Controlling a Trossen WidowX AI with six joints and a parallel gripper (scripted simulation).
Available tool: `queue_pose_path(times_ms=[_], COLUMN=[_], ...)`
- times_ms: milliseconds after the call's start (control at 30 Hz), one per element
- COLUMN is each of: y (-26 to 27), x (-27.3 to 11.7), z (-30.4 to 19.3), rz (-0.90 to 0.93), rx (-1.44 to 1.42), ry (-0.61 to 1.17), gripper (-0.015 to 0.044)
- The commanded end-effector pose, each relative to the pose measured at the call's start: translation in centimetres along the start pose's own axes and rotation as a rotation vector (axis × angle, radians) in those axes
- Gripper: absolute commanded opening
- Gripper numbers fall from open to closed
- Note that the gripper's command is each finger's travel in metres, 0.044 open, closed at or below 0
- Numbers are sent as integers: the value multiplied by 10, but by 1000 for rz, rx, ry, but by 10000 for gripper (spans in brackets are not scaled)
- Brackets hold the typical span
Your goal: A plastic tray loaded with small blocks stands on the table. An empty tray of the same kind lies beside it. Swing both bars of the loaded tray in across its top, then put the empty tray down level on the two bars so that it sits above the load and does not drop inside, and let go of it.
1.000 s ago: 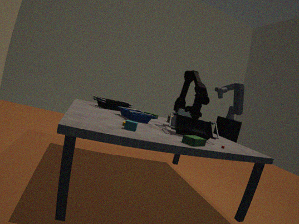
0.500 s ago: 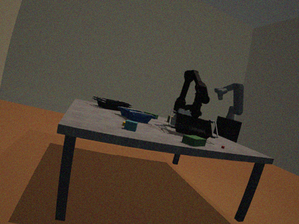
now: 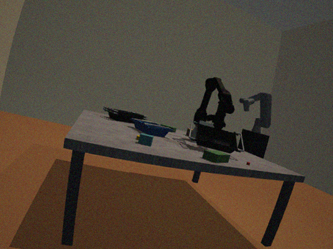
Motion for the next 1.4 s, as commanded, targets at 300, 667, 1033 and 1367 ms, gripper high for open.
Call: queue_pose_path(times_ms=[300,667,1033,1367], y=[33,50,58,58], x=[-44,-76,-97,-97], z=[-9,-13,-15,-15], rz=[33,34,35,35], rx=[6,6,6,6], ry=[10,11,11,11], gripper=[0,0,0,0])
Point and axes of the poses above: the point midway between the two fingers, 35 mm back from their tips, its own x axis out along the fingers, its own y axis across the jaws, z = x × y, the point moved 4 cm from there along -x, back along the fingers, and after that the axes turned 1 degree about -x, right-handed, at the moved point
